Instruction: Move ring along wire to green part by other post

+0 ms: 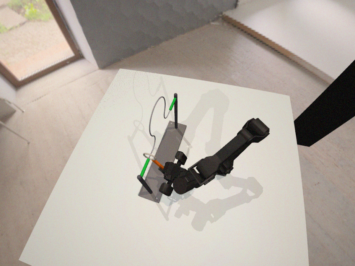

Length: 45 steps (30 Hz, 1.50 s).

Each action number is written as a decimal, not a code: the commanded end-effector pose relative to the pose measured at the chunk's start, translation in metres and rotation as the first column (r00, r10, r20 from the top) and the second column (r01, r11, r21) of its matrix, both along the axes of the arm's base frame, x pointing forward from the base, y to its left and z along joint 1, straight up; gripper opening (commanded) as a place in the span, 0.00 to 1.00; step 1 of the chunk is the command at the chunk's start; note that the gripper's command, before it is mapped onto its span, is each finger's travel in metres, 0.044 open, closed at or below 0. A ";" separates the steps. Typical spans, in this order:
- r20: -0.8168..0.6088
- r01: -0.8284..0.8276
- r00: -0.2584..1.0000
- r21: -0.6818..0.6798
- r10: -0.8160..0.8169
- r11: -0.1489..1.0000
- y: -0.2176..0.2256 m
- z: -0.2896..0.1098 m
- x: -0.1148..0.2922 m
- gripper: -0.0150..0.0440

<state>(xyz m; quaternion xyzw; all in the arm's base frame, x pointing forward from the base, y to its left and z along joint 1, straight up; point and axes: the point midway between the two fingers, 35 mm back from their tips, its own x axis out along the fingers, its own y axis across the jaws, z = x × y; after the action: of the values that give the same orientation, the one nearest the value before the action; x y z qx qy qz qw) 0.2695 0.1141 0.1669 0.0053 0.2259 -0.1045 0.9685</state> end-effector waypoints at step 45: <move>0.009 0.009 1.000 0.001 -0.009 1.000 0.030 -0.014 0.004 0.00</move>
<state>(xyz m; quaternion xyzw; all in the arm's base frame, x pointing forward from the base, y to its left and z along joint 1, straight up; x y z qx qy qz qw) 0.2734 0.1447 0.1536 0.0070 0.2234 -0.1058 0.9689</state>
